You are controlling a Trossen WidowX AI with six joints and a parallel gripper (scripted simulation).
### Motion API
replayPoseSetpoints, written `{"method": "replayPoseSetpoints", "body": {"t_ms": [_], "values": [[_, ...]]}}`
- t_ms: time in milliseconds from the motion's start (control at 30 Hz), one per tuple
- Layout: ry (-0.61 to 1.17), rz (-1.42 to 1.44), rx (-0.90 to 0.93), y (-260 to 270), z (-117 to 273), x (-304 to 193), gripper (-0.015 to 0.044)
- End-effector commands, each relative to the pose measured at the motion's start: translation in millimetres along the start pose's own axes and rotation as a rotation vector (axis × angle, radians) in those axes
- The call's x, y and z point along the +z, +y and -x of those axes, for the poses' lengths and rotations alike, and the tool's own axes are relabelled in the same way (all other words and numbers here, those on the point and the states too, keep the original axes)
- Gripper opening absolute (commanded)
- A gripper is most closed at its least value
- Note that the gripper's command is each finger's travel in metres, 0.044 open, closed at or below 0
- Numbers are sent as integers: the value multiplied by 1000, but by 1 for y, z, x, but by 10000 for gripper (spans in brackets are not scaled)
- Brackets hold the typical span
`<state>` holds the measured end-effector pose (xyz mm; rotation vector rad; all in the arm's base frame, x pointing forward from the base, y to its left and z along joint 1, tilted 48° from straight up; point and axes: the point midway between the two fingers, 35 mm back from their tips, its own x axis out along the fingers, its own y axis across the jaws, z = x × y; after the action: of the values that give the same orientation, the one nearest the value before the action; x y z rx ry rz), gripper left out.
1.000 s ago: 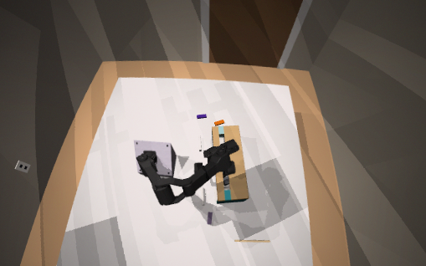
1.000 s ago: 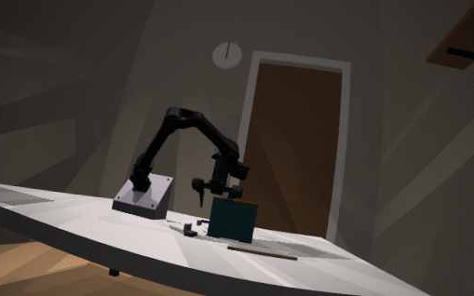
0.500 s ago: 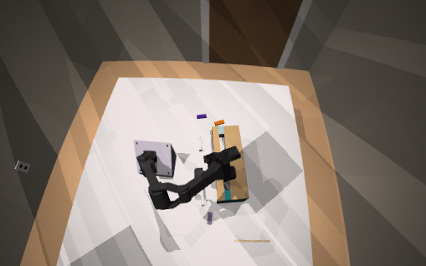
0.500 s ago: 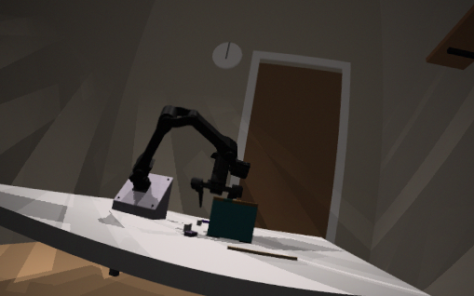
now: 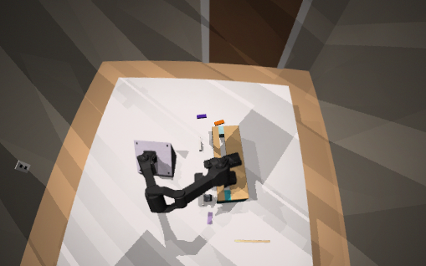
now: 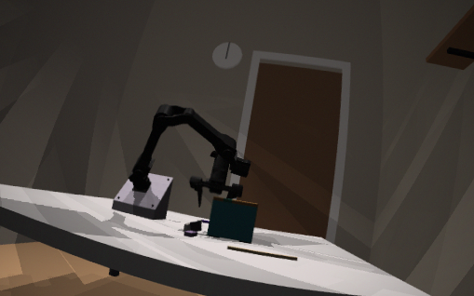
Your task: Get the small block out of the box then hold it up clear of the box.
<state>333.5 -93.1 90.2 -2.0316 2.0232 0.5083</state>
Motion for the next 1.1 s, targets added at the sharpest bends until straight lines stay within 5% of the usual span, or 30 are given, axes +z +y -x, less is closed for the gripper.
{"method": "replayPoseSetpoints", "body": {"t_ms": [0, 167, 400, 533, 933, 1067], "values": [[-3, -4, -10, -2, 18, -6, 400], [-5, -3, -4, 0, 60, -17, 400], [-10, -28, -15, -1, 58, -17, 374], [-88, -459, -9, 2, 58, -26, 285], [-255, -1910, 118, 14, 54, -39, 285], [-300, -2199, 175, 17, 53, -43, 285]]}}
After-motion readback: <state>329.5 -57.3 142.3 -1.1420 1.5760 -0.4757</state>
